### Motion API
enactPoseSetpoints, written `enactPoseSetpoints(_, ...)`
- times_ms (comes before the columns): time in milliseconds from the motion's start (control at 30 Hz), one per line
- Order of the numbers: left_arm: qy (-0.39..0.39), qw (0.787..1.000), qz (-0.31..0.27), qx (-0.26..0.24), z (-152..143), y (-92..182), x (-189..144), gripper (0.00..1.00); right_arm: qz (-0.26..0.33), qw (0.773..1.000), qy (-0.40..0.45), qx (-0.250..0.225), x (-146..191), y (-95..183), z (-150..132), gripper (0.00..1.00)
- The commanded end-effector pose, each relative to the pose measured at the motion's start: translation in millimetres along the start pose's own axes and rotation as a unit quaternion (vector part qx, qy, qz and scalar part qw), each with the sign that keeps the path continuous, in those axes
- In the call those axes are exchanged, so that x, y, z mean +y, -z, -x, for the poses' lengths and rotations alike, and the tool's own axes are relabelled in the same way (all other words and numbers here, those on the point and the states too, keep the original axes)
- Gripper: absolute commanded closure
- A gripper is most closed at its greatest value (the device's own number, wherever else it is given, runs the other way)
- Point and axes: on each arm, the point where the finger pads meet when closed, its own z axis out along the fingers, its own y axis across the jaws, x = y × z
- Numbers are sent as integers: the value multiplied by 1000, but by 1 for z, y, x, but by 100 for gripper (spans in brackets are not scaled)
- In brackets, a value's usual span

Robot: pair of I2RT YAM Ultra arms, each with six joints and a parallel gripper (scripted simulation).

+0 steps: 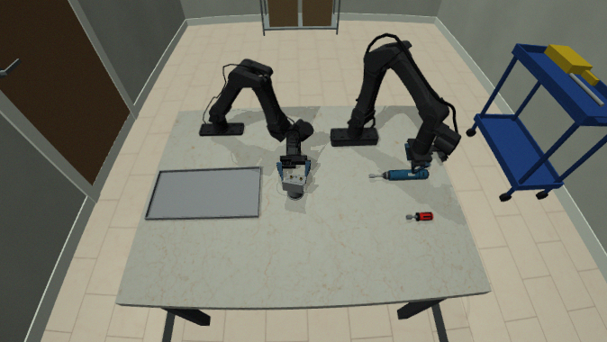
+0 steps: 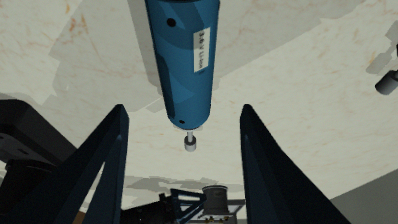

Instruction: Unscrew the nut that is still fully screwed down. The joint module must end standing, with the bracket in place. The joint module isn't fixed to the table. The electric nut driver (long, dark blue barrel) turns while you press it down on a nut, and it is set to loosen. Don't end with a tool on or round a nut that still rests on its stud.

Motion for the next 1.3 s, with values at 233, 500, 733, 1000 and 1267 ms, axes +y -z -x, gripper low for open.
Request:
enactPoseSetpoints(233, 2, 1000, -1, -9, 2, 4, -1, 35, 3, 1000, -14, -9, 8, -16, 10, 14)
enactPoseSetpoints(500, 2, 1000, -1, -9, 2, 4, -1, 35, 5, 1000, -24, -17, 11, -16, 20, 14)
enactPoseSetpoints(733, 2, 1000, -1, -9, 2, 4, -1, 35, 5, 1000, -20, -12, 9, -27, 16, 14)
enactPoseSetpoints(1000, 2, 1000, -1, -9, 2, 4, -1, 35, 2, 1000, -24, -17, 9, -34, 21, 14)
enactPoseSetpoints(1267, 2, 1000, -1, -9, 2, 4, -1, 35, 5, 1000, -21, -16, 11, -31, 19, 14)
